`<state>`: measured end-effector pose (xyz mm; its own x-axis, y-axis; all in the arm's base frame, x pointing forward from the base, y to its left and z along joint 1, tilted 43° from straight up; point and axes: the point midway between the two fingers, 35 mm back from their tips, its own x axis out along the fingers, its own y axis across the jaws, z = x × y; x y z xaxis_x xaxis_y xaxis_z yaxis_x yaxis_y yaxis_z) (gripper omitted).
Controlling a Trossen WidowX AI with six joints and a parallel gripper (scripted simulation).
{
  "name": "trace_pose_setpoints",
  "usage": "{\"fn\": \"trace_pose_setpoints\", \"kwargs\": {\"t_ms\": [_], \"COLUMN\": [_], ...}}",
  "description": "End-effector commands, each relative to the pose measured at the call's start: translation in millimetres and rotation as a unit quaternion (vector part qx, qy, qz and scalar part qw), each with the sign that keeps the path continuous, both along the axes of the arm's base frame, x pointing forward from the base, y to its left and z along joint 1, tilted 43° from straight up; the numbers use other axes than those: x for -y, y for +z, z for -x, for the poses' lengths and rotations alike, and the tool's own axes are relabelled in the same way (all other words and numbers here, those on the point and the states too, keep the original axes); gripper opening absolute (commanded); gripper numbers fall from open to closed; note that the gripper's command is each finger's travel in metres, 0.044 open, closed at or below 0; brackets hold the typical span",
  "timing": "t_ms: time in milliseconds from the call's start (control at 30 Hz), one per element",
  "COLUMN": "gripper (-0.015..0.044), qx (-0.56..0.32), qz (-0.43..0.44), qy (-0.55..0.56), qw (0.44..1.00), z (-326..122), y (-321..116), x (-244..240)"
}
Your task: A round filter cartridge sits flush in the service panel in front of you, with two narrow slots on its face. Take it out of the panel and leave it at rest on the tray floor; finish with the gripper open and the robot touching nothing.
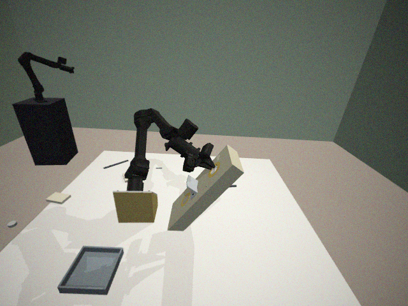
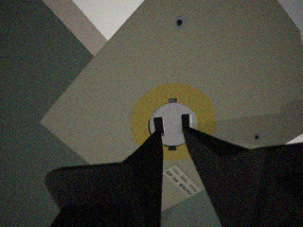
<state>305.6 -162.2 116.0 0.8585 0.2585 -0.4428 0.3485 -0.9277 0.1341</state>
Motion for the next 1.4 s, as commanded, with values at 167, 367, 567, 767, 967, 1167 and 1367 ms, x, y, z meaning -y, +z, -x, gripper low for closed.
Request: {"fn": "trace_pose_setpoints", "kwargs": {"t_ms": [167, 367, 567, 767, 967, 1167, 1367], "gripper": [0.0099, 0.0099, 0.0099, 0.0099, 0.0099, 0.0099, 0.0099], "qx": [-0.004, -0.004, -0.004, -0.004, -0.004, -0.004, -0.004], "qz": [-0.005, -0.005, -0.005, -0.005, -0.005, -0.005, -0.005], "qy": [-0.002, -0.002, -0.002, -0.002, -0.002, -0.002, -0.002], "qw": [1.0, 1.0, 1.0, 1.0, 1.0, 1.0, 1.0], "z": [0.6, 0.7, 0.2, -0.5, -0.9, -2.5, -3.4], "y": [-6.3, -6.5, -5.7, -4.8, -4.1, -5.0, -5.6], "x": [-1.6, -1.6, -1.2, -0.8, -0.5, -1.1, -1.3]}}
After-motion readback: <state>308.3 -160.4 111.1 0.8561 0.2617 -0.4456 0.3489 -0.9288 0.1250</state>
